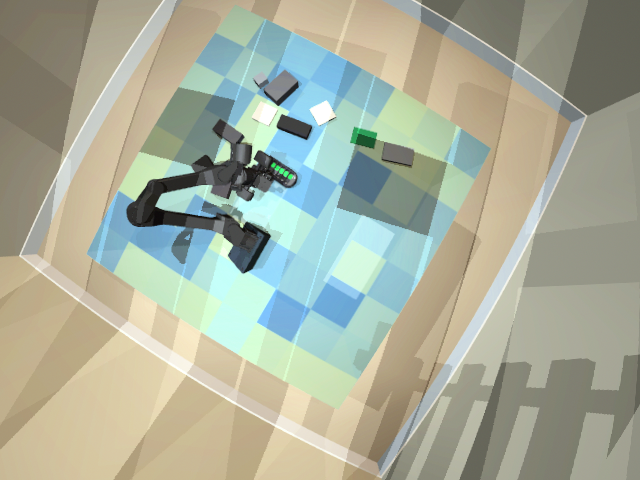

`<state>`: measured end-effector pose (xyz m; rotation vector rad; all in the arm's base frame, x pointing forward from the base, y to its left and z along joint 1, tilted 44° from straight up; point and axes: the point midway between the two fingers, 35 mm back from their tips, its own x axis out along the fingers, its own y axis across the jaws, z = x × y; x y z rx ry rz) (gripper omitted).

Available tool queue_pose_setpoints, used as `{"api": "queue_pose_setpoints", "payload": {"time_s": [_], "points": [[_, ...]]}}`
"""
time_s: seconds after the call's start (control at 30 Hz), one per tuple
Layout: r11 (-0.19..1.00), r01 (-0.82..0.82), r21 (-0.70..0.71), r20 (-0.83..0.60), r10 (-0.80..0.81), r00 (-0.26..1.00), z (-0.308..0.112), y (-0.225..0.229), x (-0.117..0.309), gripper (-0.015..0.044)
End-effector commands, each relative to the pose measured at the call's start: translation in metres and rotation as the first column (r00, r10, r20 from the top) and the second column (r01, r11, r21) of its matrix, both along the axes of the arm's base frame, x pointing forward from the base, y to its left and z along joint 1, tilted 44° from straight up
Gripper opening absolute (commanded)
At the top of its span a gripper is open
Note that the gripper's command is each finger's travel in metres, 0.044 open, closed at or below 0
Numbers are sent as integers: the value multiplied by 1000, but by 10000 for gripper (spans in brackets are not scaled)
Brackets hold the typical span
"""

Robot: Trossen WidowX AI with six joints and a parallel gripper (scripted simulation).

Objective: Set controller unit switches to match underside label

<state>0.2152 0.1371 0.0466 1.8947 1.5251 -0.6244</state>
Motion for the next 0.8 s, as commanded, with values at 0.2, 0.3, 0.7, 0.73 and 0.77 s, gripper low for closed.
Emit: {"api": "queue_pose_setpoints", "payload": {"time_s": [0.2,0.3,0.7,0.73,0.77], "points": [[1000,5,-2,-3,-5,1000,-1,0,4,0],[1000,5,-2,-3,-5,1000,-1,0,6,0],[1000,5,-2,-3,-5,1000,-1,0,10,0],[1000,5,-2,-3,-5,1000,-1,0,11,0],[1000,5,-2,-3,-5,1000,-1,0,11,0]]}}
